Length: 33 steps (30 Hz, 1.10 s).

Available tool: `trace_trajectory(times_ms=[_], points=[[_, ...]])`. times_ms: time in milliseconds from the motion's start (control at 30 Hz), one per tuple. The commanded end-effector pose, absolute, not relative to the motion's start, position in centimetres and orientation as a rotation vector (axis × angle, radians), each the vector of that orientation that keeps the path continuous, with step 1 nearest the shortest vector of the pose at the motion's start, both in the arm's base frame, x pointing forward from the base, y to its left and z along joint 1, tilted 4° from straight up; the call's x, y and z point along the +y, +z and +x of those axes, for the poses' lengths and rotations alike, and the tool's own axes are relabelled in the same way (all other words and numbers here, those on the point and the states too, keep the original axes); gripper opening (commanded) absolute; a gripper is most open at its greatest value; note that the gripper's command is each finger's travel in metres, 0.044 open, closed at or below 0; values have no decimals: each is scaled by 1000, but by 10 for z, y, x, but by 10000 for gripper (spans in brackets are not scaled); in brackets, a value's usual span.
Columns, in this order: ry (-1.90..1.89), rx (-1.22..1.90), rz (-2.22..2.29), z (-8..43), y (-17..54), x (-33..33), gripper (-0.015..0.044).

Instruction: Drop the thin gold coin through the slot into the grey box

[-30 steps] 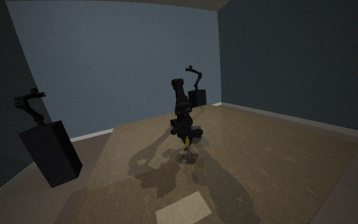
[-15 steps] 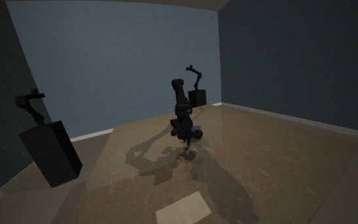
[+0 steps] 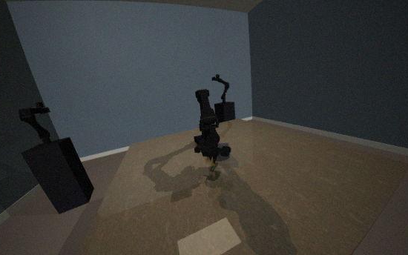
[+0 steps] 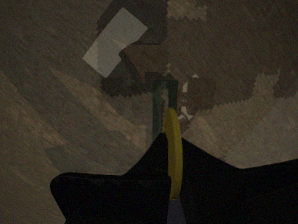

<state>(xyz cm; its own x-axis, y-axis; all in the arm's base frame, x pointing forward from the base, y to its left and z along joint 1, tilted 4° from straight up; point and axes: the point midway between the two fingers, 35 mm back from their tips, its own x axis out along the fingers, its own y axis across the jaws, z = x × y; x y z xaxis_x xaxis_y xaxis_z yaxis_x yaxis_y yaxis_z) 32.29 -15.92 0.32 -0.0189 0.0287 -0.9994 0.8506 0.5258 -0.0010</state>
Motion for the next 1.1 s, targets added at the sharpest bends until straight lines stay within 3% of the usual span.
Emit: trace_trajectory(times_ms=[0,1067], points=[[-786,1442,808,326,13,-161,0],[-804,1436,825,325,85,-162,0]])
